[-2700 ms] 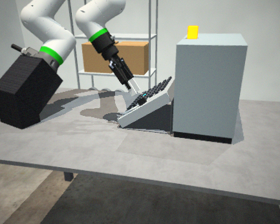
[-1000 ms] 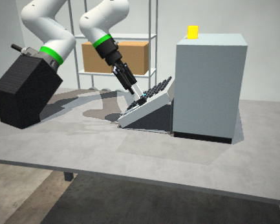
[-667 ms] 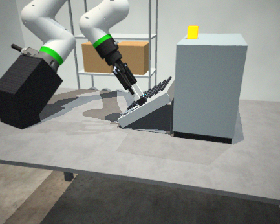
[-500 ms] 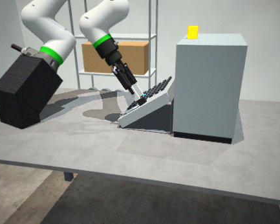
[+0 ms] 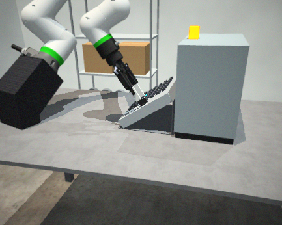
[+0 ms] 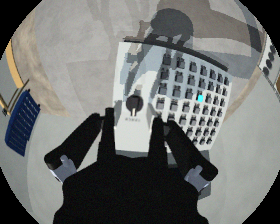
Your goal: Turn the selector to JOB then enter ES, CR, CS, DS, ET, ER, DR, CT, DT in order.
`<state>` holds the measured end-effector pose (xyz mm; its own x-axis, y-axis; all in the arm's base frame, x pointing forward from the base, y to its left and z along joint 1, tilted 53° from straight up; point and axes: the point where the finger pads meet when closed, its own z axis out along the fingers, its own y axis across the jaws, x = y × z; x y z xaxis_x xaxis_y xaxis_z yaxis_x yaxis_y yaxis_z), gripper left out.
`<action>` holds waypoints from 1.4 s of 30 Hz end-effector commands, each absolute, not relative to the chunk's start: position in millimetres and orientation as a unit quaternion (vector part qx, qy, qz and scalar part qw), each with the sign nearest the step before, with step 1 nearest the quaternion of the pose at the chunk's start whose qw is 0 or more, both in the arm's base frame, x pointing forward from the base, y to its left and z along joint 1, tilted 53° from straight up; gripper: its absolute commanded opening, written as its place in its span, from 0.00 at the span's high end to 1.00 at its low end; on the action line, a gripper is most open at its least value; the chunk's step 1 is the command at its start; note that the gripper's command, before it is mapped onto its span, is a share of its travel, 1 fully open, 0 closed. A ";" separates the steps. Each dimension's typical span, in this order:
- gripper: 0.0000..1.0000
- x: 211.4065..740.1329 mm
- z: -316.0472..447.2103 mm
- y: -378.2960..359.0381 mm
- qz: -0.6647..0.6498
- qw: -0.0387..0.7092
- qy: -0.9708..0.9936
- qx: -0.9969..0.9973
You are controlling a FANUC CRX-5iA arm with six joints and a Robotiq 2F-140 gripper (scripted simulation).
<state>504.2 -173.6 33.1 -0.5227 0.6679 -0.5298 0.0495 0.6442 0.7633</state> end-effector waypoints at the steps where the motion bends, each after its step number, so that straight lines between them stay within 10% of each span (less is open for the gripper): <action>1: 0.67 504.6 32.9 -173.7 0.356 0.434 0.796 0.225; 42: 0.67 523.6 24.6 -165.4 0.356 0.434 0.796 0.225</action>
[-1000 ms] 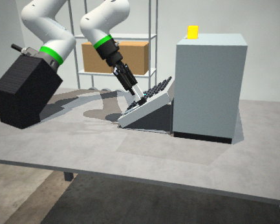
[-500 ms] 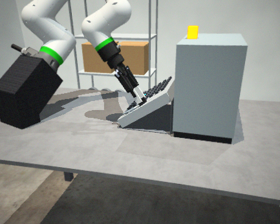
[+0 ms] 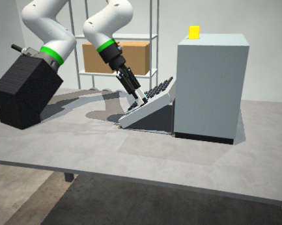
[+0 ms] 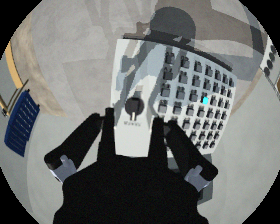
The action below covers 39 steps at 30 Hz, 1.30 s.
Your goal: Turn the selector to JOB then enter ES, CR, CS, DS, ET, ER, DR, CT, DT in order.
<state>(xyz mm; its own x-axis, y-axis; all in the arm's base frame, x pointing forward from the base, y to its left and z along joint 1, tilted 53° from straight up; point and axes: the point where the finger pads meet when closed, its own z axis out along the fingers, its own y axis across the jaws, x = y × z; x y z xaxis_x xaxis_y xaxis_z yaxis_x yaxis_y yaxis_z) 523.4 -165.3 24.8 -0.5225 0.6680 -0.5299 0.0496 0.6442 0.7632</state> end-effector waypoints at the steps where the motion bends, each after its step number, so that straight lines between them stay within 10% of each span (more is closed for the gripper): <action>1: 0.67 523.6 24.6 -165.4 0.356 0.434 0.796 0.225; 35: 0.67 523.6 24.6 -165.4 0.356 0.434 0.796 0.225; 36: 1.00 523.6 24.6 -165.4 0.356 0.434 0.796 0.225; 39: 1.00 523.6 24.6 -165.4 0.356 0.434 0.796 0.225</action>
